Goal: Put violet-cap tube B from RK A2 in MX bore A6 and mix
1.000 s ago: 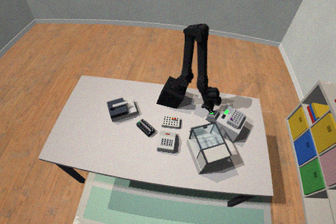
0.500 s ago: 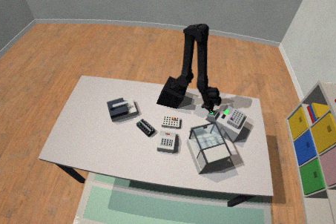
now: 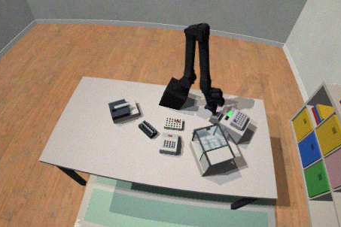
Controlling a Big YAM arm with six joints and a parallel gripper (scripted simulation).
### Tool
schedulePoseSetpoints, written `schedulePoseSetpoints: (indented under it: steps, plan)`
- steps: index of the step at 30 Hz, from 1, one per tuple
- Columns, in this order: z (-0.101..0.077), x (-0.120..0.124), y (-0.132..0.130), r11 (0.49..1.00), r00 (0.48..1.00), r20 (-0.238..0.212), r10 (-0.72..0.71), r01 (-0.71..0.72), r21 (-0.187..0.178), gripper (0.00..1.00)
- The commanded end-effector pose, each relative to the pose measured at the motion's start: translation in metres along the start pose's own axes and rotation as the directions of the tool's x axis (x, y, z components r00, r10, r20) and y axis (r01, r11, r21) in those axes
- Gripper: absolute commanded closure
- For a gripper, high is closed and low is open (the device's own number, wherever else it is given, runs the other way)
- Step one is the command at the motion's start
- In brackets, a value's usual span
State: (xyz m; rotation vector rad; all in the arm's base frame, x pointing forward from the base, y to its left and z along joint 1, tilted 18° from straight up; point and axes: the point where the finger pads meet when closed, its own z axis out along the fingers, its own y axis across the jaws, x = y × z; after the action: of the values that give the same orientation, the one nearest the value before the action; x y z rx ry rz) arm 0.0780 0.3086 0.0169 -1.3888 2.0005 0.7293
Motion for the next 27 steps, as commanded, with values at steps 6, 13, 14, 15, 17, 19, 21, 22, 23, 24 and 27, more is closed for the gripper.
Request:
schedulePoseSetpoints:
  steps: [6, 13, 14, 15, 17, 19, 21, 22, 23, 24, 27]
  plan:
    - [-0.015, -0.003, -0.001, 1.000, 1.000, 0.006, 0.003, -0.003, 0.001, 1.00]
    - [-0.023, -0.004, -0.002, 1.000, 1.000, 0.006, 0.002, -0.002, 0.005, 1.00]
    - [-0.025, -0.004, -0.002, 1.000, 1.000, 0.006, 0.001, -0.001, 0.005, 1.00]
    - [-0.026, -0.004, -0.002, 1.000, 1.000, 0.006, 0.000, 0.000, 0.005, 1.00]
    - [-0.030, -0.004, -0.002, 1.000, 1.000, 0.006, -0.002, 0.002, 0.005, 1.00]
    - [-0.033, -0.005, -0.002, 1.000, 1.000, 0.009, -0.002, 0.002, 0.005, 1.00]
    - [-0.036, -0.004, -0.002, 1.000, 1.000, 0.006, -0.002, 0.002, 0.005, 1.00]
    - [-0.038, -0.004, -0.002, 1.000, 1.000, 0.006, -0.002, 0.002, 0.005, 1.00]
    - [-0.040, -0.004, -0.002, 1.000, 1.000, 0.006, -0.002, 0.002, 0.005, 1.00]
    - [-0.041, -0.004, -0.002, 1.000, 1.000, 0.006, -0.002, 0.002, 0.005, 1.00]
    - [-0.043, -0.004, -0.002, 1.000, 1.000, 0.006, -0.001, 0.001, 0.005, 1.00]
